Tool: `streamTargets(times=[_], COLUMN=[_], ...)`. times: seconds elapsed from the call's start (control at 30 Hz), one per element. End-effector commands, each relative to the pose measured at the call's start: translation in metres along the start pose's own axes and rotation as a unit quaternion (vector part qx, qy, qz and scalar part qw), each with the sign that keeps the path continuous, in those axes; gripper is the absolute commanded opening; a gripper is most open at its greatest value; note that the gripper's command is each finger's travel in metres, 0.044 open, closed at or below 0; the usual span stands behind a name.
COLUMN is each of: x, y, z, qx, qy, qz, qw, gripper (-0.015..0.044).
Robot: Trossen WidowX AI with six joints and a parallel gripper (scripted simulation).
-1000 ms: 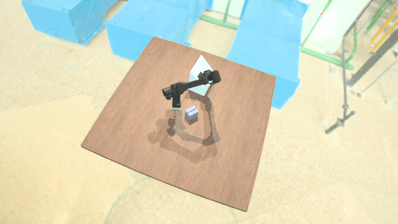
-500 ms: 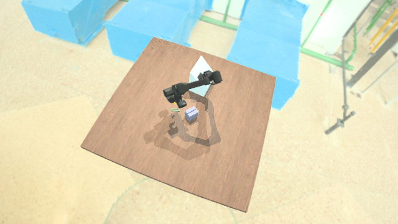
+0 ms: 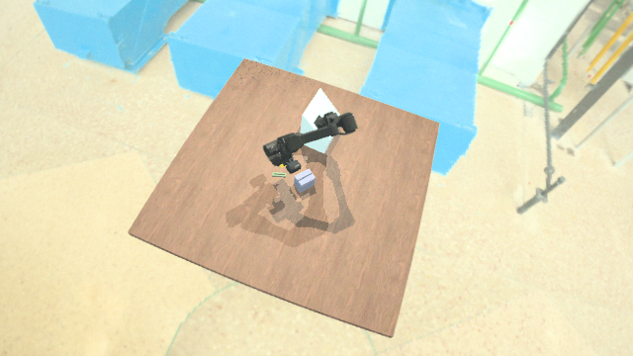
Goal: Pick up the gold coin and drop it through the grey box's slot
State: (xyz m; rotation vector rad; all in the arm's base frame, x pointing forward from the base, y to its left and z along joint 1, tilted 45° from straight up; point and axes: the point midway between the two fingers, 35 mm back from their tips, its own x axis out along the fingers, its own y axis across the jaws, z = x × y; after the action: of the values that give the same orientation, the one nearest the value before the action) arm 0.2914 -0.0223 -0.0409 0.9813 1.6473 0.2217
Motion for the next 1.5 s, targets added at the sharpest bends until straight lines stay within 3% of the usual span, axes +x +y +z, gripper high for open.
streamTargets(times=[0.0,1.47], x=[0.002,0.0], y=[0.01,0.089], z=[-0.007,-0.058], qx=[0.004,-0.002], qy=[0.004,0.003], qz=[0.0,0.004], qw=[1.0,1.0], gripper=[0.0,0.0])
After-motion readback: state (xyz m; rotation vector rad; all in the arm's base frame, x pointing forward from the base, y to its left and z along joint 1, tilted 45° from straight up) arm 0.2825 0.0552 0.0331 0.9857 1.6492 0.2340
